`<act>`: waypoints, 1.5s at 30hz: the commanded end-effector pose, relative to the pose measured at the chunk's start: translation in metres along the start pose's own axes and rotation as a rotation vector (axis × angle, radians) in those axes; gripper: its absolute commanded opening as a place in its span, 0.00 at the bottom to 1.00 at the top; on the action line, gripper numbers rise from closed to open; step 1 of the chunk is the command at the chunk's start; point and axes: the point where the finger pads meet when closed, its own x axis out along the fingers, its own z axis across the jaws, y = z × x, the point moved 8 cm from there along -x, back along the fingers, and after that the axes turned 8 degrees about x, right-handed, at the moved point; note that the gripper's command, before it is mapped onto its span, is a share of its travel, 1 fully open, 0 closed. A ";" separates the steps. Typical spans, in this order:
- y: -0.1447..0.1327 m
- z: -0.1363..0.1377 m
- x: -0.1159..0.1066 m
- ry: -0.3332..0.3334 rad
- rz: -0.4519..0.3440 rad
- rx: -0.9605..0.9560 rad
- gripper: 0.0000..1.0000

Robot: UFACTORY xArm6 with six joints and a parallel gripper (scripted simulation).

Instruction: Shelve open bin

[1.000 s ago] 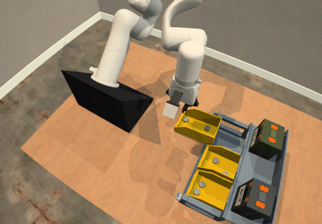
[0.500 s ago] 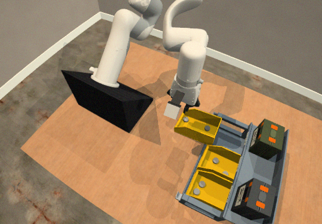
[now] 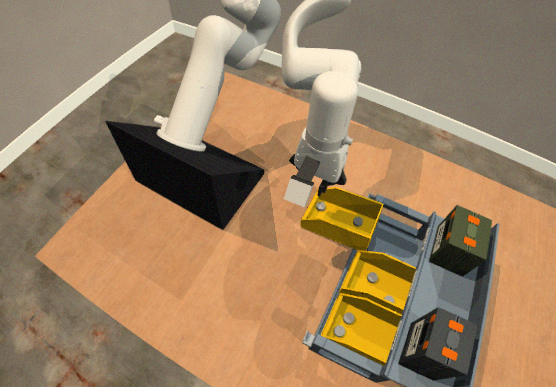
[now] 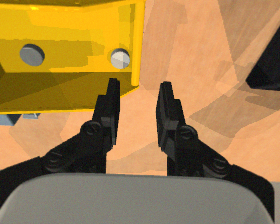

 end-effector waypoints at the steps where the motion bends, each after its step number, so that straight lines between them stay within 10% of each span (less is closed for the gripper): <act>1: 0.000 -0.001 -0.001 0.003 0.001 -0.001 0.33; 5: 0.000 -0.001 -0.001 0.003 0.001 -0.001 0.33; 6: 0.000 -0.001 -0.001 0.003 0.001 -0.001 1.00; 22: 0.000 -0.001 -0.001 0.003 0.001 -0.001 1.00; 27: 0.002 0.010 0.055 0.124 -0.016 -0.001 1.00; 45: 0.002 0.011 0.084 0.123 -0.016 -0.001 1.00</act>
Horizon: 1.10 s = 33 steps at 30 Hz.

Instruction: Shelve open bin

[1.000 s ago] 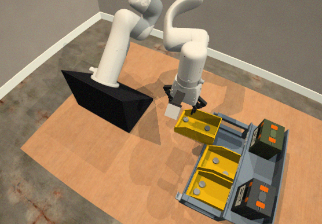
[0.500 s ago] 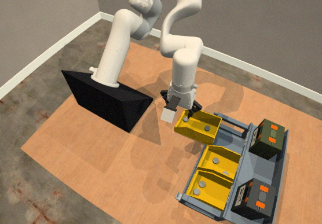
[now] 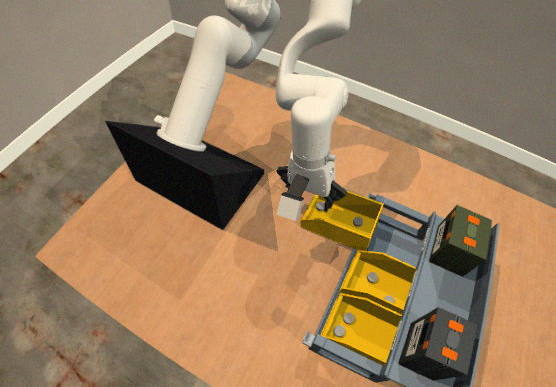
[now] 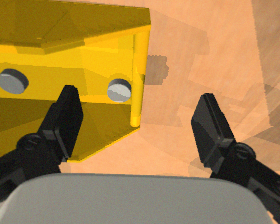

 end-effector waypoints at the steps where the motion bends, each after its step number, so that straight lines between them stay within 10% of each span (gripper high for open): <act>1: 0.000 0.001 0.017 0.005 -0.001 -0.001 1.00; 33: 0.000 -0.001 0.002 0.004 -0.002 -0.001 1.00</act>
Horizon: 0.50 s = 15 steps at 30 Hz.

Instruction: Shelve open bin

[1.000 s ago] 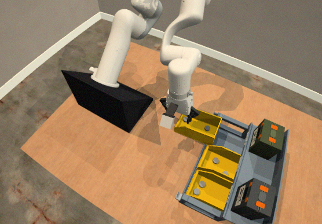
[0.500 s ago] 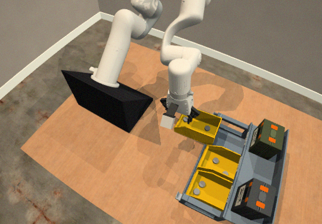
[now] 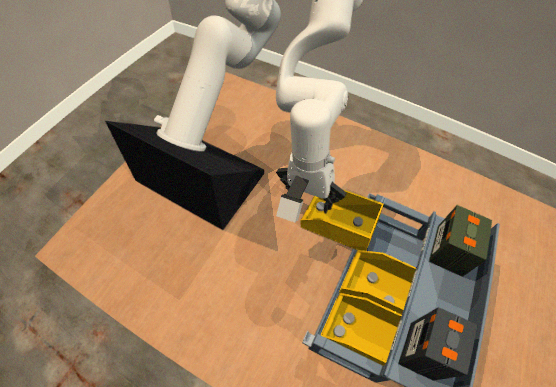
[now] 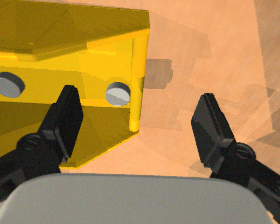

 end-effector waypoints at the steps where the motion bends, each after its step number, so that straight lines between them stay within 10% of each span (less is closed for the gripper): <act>1: 0.000 -0.002 -0.004 0.003 0.001 -0.001 1.00; 15: 0.000 -0.002 -0.006 0.003 0.001 -0.001 1.00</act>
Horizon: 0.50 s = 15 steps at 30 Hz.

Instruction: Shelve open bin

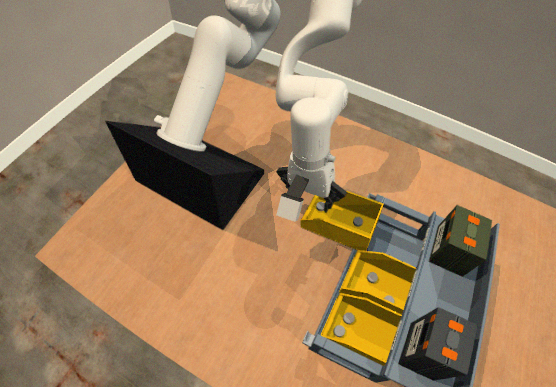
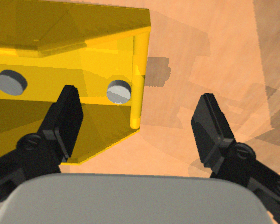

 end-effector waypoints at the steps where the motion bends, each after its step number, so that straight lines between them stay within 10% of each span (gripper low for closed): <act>1: 0.000 -0.001 -0.003 0.003 0.001 -0.001 1.00; 15: 0.000 -0.001 -0.001 0.003 0.001 -0.001 1.00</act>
